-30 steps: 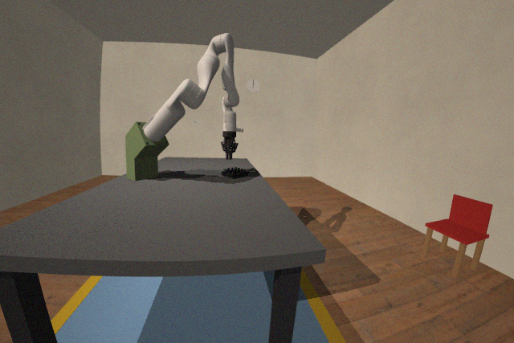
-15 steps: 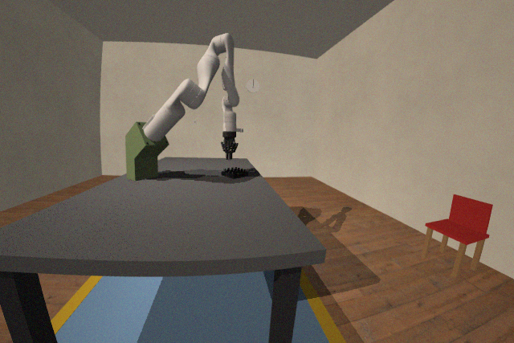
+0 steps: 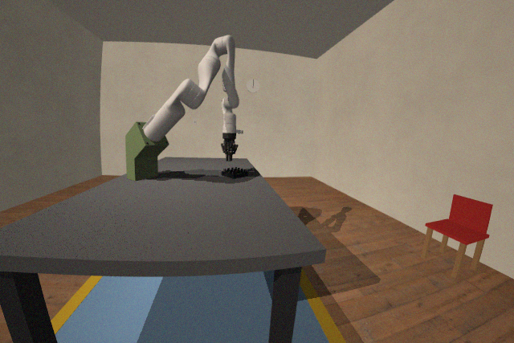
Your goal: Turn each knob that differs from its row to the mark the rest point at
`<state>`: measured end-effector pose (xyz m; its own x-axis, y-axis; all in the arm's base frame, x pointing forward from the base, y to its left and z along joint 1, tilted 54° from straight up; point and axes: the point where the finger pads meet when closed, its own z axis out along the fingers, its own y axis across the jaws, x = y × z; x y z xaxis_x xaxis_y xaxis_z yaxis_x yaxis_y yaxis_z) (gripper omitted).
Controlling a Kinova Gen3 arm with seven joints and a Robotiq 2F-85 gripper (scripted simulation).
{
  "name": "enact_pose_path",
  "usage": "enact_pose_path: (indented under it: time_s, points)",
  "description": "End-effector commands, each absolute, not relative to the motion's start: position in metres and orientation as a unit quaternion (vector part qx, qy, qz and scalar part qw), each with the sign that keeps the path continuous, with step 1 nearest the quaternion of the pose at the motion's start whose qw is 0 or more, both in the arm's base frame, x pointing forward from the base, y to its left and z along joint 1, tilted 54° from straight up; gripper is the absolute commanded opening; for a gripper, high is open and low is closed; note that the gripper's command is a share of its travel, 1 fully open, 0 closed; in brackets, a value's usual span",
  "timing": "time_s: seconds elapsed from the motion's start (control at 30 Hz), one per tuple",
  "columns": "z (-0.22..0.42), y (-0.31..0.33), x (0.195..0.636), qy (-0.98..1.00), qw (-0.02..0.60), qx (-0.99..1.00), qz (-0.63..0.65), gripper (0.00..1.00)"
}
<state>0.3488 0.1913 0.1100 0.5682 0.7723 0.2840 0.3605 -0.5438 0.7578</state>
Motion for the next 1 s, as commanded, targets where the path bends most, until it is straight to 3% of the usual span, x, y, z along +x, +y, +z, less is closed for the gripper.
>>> enact_pose_path:
  time_s: [0.0,0.97]
  points:
    - [0.108,0.188,0.352,0.342,0.332,0.823,0.31,0.19]
    - [0.092,0.179,0.372,0.342,0.332,0.823,0.31,0.19]
